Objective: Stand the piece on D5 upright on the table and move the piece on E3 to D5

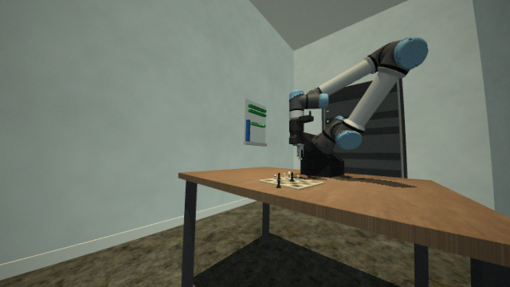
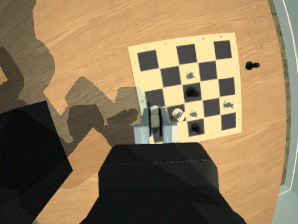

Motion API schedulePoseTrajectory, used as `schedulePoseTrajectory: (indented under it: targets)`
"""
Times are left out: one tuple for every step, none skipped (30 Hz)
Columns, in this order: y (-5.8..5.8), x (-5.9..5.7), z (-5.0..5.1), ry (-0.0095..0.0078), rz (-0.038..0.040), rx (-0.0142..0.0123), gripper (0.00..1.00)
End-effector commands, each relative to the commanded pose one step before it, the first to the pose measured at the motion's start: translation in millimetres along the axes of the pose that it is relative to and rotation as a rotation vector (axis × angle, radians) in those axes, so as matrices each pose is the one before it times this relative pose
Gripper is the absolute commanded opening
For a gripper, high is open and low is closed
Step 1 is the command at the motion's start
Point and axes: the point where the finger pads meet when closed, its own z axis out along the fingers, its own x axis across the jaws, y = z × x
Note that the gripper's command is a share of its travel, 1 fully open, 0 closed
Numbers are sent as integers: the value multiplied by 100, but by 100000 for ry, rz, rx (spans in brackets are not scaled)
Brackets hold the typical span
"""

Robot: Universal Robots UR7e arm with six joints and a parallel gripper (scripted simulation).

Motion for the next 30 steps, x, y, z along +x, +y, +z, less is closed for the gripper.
schedulePoseTrajectory:
  targets:
    - [17,21,-52,53,28,-19,0]
    - [23,21,-3,0,251,0,0]
    - [56,52,-7,0,628,0,0]
    - [100,93,-12,1,1118,-1,0]
    - [150,140,-17,1,1677,-1,0]
    - [201,192,-21,1,2264,-1,0]
    - [251,246,-25,1,2845,-1,0]
    - [296,300,-27,2,3389,-1,0]
    - [0,0,0,0,0,0,0]
    - [0,0,0,0,0,0,0]
    - [333,352,-26,2,3869,0,0]
    - [360,399,-24,2,4264,0,0]
    - [376,440,-20,1,4558,1,0]
    - [381,472,-14,1,4739,2,0]
    - [375,493,-7,0,4800,3,0]
    - [357,501,-1,0,4739,3,0]
    - [331,496,6,-1,4557,4,0]
    - [298,475,11,-1,4263,4,0]
    - [260,441,15,-2,3867,4,0]
    - [219,394,17,-2,3387,4,0]
    - [177,336,17,-2,2844,3,0]
    - [136,271,15,-2,2263,3,0]
    - [98,202,12,-1,1676,2,0]
    - [64,136,9,-1,1117,1,0]
    - [35,77,5,-1,627,1,0]
    - [0,0,0,0,0,0,0]
    - [0,0,0,0,0,0,0]
    - [14,31,2,0,251,0,0]
    - [2,5,0,0,39,0,0]
    - [0,0,0,0,0,0,0]
